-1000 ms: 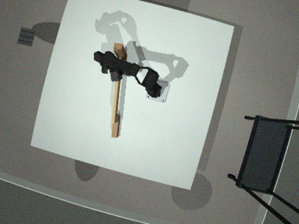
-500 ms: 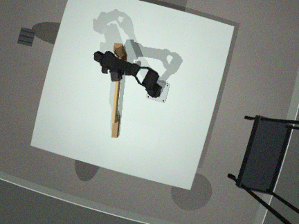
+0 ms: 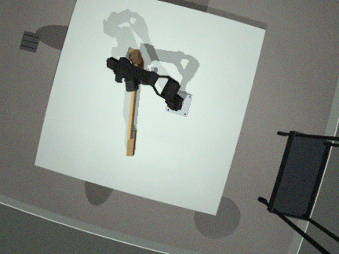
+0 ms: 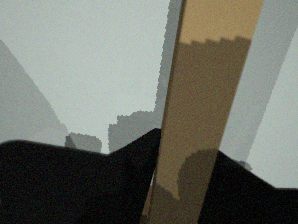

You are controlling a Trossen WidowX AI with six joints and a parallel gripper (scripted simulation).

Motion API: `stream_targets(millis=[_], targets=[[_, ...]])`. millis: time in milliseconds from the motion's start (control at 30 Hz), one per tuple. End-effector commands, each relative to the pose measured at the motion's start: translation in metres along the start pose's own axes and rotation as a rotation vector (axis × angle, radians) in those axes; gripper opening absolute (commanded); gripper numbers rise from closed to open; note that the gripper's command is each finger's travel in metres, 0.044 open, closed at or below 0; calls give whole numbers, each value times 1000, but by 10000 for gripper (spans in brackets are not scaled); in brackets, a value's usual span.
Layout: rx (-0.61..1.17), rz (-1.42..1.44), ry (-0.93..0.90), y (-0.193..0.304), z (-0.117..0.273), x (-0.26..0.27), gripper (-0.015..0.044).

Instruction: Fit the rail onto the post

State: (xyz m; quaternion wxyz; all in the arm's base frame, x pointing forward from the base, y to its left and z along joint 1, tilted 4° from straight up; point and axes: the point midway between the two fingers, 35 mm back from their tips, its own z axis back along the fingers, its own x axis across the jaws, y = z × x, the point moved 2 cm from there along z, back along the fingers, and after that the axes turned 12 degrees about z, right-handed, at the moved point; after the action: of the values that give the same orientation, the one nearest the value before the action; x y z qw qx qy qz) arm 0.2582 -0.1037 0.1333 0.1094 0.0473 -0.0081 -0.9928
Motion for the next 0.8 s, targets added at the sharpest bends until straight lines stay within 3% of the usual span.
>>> stream_targets(millis=[0, 733, 767], targets=[[12, 1, 1, 4, 3, 0, 0], [12, 1, 0, 10, 3, 1, 0], [1, 0, -2, 6, 0, 1, 26]])
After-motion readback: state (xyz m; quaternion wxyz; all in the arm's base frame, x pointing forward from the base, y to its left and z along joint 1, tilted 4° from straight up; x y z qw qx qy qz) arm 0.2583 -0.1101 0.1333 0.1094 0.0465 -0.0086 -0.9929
